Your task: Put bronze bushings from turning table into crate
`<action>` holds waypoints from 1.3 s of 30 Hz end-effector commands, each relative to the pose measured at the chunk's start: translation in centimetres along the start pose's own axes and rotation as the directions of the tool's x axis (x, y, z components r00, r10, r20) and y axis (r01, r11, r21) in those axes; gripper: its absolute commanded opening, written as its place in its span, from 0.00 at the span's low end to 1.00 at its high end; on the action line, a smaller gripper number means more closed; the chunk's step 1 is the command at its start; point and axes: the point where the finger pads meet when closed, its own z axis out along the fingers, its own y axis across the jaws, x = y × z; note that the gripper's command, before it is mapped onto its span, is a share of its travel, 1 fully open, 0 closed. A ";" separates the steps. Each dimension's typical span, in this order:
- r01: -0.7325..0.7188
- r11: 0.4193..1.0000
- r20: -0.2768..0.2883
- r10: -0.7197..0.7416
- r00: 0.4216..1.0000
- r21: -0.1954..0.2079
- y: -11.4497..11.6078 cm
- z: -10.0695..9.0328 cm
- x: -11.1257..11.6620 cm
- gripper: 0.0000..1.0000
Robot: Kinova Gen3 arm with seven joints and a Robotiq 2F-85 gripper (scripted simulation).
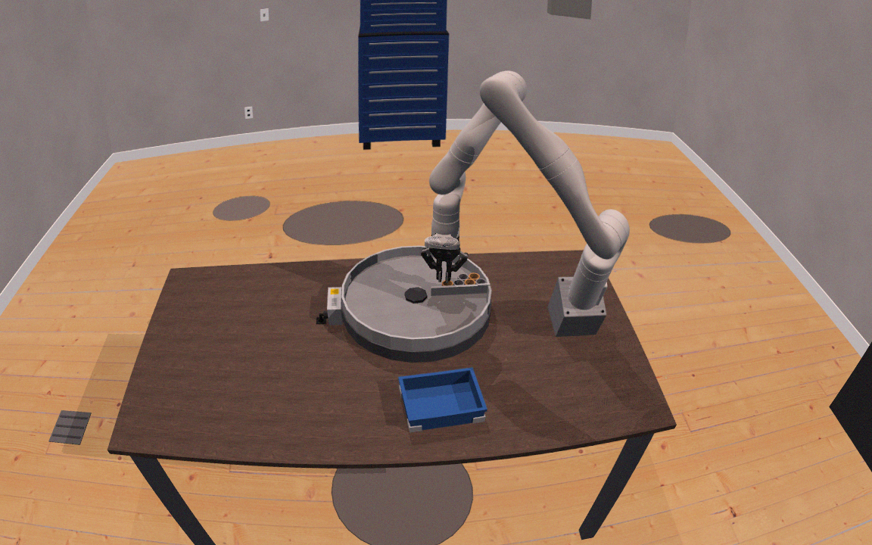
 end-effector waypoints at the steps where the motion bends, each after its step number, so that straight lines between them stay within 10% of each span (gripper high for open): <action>1: 0.000 1.000 0.000 0.000 1.000 0.000 0.0 0.0 0.0 0.14; 39: 0.000 1.000 0.000 0.000 1.000 0.000 0.0 0.9 0.0 0.14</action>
